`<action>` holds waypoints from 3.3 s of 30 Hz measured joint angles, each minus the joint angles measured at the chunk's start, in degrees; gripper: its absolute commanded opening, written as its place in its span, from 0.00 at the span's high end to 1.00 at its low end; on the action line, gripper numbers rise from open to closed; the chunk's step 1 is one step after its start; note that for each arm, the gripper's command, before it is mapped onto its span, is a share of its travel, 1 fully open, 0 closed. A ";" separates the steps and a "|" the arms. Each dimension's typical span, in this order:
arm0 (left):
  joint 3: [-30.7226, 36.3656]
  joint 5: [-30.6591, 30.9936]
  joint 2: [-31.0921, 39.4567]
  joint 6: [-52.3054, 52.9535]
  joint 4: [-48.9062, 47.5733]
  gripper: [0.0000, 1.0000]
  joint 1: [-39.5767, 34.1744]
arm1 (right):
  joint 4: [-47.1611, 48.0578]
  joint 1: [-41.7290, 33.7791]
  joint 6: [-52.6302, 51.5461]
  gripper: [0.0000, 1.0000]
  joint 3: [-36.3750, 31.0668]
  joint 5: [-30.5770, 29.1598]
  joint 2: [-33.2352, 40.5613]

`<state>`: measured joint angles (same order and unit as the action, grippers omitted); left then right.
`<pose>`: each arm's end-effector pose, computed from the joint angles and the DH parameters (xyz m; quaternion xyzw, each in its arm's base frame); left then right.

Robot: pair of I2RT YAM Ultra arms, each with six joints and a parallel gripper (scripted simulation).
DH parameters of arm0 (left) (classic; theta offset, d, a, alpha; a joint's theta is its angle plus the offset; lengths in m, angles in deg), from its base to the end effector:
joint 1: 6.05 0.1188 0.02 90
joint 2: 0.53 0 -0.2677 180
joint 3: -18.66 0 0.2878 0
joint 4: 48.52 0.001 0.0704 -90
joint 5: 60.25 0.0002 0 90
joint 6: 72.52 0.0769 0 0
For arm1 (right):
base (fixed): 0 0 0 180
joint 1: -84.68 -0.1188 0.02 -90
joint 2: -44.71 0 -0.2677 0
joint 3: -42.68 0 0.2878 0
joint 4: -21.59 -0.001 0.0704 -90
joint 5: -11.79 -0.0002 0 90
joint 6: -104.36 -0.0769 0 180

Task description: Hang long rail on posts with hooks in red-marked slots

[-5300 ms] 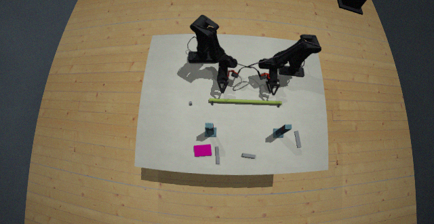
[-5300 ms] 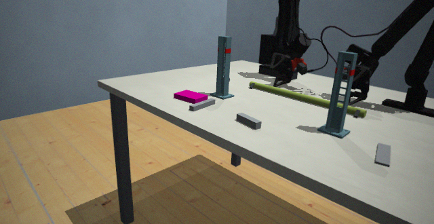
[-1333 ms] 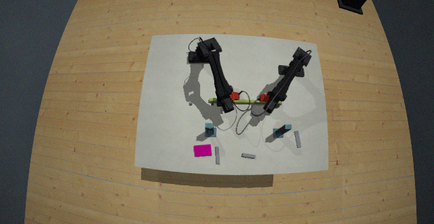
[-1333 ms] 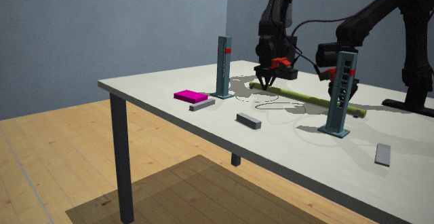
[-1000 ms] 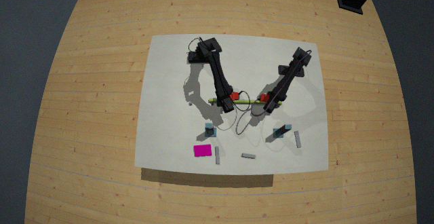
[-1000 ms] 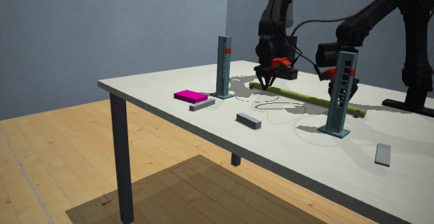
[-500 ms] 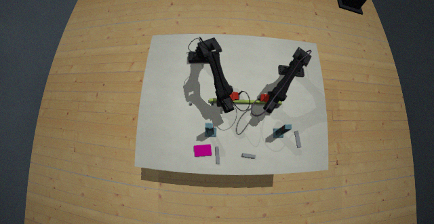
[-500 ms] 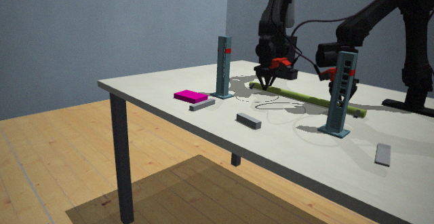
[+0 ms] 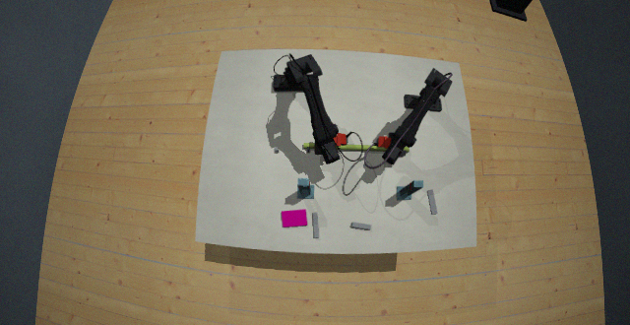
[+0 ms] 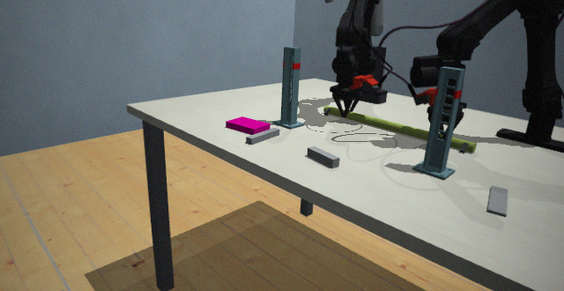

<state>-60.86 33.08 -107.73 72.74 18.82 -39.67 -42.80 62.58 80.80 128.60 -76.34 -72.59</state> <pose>0.2820 -0.1917 0.0942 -0.6983 -0.7139 0.0367 0.0375 0.3447 0.1438 0.0603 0.6965 -0.7156 -0.0341 0.0405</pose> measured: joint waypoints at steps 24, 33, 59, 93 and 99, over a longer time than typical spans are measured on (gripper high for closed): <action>1.99 -0.33 2.03 -0.70 -0.50 0.81 -0.59 | 1.09 -0.83 -0.59 0.81 -2.23 0.00 1.95; 7.45 -5.18 12.70 -4.50 -2.21 0.81 -4.66 | 5.49 -3.69 -3.39 0.81 -10.34 -3.32 13.16; 15.63 -24.41 26.77 -10.05 -12.76 0.81 -13.29 | 23.50 -9.20 -5.97 0.81 -23.74 -17.16 29.55; -7.87 -21.05 14.16 2.67 -8.59 0.81 -0.92 | 14.80 -0.17 2.82 0.81 2.29 -14.64 16.74; -13.14 -20.28 11.10 4.20 -6.78 0.81 0.74 | 12.31 1.07 3.87 0.81 7.98 -14.03 13.73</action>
<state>-74.00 12.80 -96.63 76.94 12.04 -38.93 -30.49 63.65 84.67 136.58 -90.37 -58.86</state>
